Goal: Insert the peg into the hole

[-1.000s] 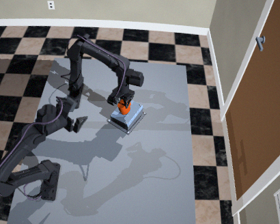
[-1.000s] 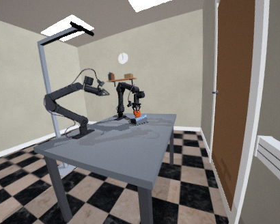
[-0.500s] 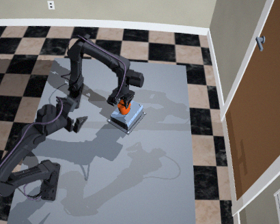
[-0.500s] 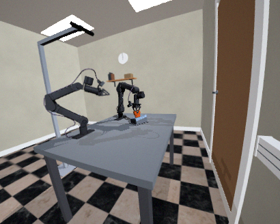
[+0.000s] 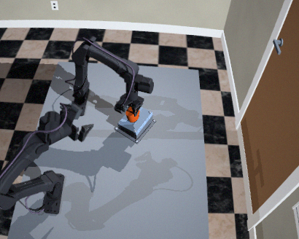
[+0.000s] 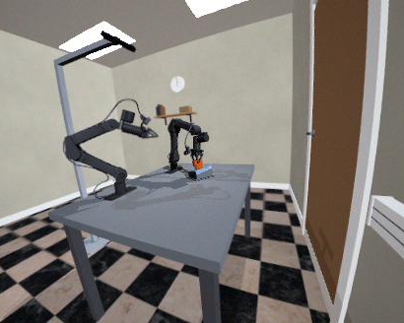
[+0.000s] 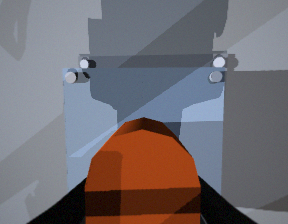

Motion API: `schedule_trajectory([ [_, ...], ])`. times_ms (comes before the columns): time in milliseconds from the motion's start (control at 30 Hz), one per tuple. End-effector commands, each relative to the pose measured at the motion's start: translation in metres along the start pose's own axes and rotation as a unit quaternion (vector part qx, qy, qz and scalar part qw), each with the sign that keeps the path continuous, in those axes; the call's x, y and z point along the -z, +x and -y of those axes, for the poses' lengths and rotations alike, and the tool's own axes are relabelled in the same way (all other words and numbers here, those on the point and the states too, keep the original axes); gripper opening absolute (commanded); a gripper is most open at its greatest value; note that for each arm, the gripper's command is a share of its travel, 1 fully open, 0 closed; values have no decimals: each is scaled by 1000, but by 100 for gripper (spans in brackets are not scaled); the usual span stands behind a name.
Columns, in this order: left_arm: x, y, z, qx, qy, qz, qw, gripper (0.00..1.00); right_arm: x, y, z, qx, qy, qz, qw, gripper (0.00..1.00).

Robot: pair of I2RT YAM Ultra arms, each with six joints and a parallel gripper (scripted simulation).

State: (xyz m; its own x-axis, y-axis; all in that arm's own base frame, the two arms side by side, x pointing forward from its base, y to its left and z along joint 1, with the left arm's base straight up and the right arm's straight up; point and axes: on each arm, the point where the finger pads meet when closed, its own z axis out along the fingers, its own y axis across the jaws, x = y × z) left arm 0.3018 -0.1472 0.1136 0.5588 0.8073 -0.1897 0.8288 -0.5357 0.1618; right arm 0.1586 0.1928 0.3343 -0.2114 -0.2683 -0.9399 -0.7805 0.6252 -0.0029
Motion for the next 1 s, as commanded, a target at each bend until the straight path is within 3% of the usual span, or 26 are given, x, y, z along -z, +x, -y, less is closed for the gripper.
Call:
schedule_trajectory([
  [0, -1, 2, -4, -2, -13, 6, 1000, 40, -1, 10, 1, -6, 4, -12, 1000, 100],
  [600, -22, 8, -3, 1, -8, 10, 1000, 40, -1, 10, 1, -6, 4, -12, 1000, 100],
  [667, -9, 6, -3, -1, -15, 8, 1000, 40, -1, 10, 1, -6, 4, -12, 1000, 100],
  [767, 0, 4, -5, -4, -24, 6, 1000, 70, -1, 10, 1, -6, 4, -12, 1000, 100],
  [833, 0, 4, -5, -4, -24, 6, 1000, 70, -1, 10, 1, -6, 4, -12, 1000, 100],
  [967, 27, 4, -5, -7, -40, 3, 999, 70, -1, 10, 1, -6, 4, -12, 1000, 100],
])
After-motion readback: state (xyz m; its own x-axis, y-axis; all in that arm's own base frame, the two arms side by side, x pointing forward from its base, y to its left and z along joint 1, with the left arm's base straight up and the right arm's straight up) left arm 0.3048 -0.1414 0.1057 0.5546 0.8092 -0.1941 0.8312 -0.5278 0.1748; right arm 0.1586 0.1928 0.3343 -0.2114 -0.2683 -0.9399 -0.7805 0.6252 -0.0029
